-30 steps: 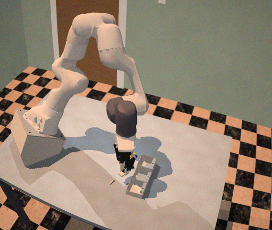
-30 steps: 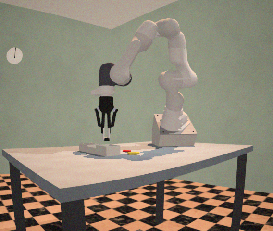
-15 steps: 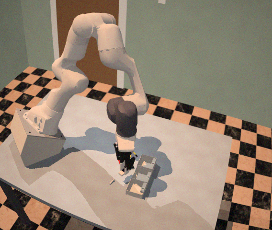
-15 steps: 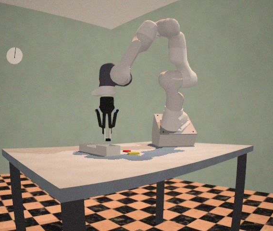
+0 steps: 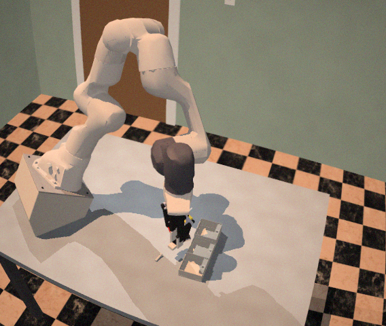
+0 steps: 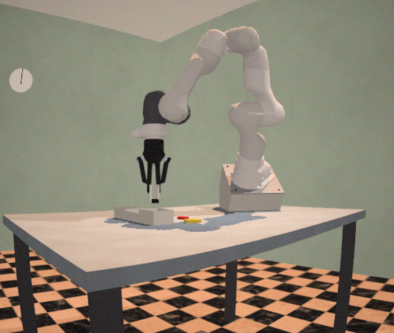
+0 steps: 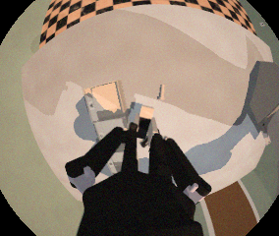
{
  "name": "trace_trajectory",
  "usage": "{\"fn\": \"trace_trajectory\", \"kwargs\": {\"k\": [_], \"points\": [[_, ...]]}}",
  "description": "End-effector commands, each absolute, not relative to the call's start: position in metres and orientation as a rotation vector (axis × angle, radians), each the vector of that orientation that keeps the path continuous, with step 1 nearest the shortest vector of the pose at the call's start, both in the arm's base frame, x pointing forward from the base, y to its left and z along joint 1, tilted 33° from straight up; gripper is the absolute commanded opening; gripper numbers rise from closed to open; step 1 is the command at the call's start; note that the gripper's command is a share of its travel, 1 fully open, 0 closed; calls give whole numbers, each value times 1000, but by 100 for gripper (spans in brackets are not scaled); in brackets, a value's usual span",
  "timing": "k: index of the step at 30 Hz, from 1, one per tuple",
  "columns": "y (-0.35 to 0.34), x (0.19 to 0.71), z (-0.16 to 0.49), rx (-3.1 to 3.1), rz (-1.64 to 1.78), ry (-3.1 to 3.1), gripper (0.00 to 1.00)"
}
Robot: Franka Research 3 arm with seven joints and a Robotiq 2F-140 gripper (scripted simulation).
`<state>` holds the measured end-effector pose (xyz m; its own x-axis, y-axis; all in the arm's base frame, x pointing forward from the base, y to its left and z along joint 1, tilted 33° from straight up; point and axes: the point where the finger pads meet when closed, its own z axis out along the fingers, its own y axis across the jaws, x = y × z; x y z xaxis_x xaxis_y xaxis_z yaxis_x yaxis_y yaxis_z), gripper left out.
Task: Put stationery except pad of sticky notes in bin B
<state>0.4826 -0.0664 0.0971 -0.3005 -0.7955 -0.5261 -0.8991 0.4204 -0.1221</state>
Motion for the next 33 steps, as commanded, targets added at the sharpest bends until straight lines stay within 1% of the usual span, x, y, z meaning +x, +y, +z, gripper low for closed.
{"fn": "trace_trajectory", "kwargs": {"k": [1, 33], "points": [[-69, 483, 97, -1431, 258, 2165, 11], [-69, 483, 97, -1431, 258, 2165, 11]]}}
